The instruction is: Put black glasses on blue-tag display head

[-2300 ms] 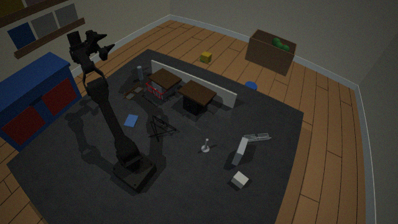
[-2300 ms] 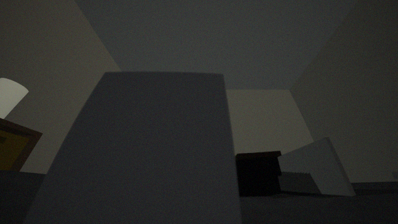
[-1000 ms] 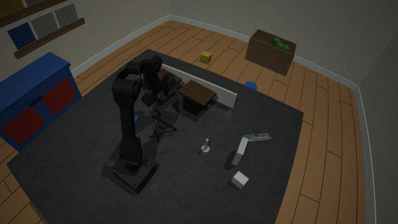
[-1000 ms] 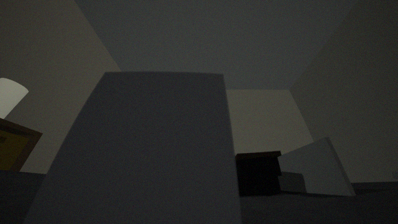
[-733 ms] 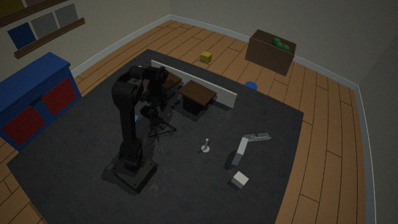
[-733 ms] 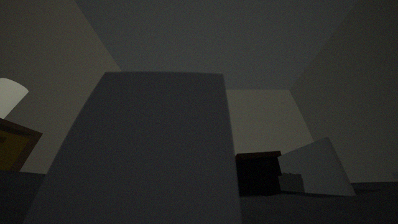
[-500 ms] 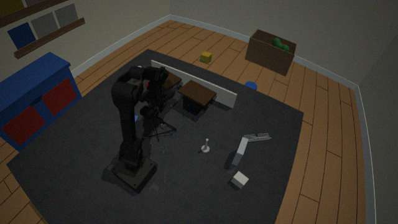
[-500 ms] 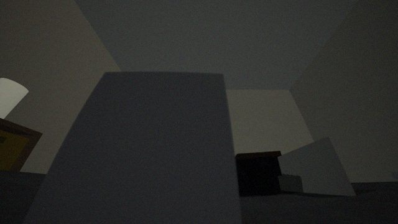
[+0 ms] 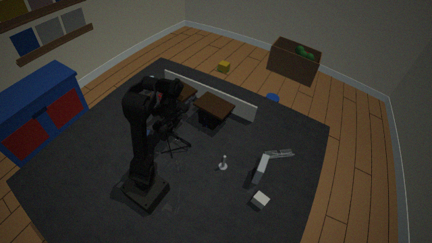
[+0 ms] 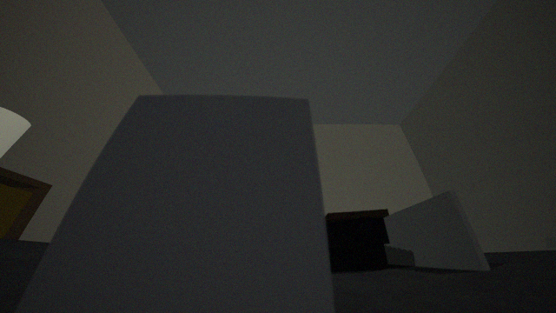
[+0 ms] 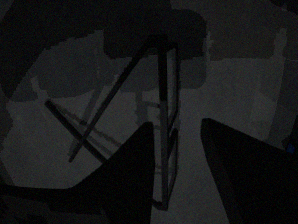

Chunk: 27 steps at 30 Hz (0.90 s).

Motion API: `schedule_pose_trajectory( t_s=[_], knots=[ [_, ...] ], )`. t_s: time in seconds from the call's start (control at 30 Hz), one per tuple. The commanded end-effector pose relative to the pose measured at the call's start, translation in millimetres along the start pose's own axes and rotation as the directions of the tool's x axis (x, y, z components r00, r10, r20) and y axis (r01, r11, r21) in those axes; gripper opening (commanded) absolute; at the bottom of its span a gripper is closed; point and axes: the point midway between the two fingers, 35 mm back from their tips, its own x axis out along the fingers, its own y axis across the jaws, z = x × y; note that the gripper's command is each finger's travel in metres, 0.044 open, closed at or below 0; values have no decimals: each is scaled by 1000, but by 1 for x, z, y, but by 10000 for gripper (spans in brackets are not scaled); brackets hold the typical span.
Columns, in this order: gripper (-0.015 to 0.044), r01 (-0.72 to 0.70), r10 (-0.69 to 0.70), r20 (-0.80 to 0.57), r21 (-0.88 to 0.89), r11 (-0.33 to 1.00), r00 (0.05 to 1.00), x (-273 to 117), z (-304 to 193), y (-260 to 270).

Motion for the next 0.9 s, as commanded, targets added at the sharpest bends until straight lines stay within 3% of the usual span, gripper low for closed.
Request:
schedule_pose_trajectory(
  t_s=[0.0,0.87],
  knots=[
    [120,-11,11,1,-4,1000,1000,9,0,2],
    [120,-11,11,0,-4,1000,1000,51,-2,2]
  ],
)
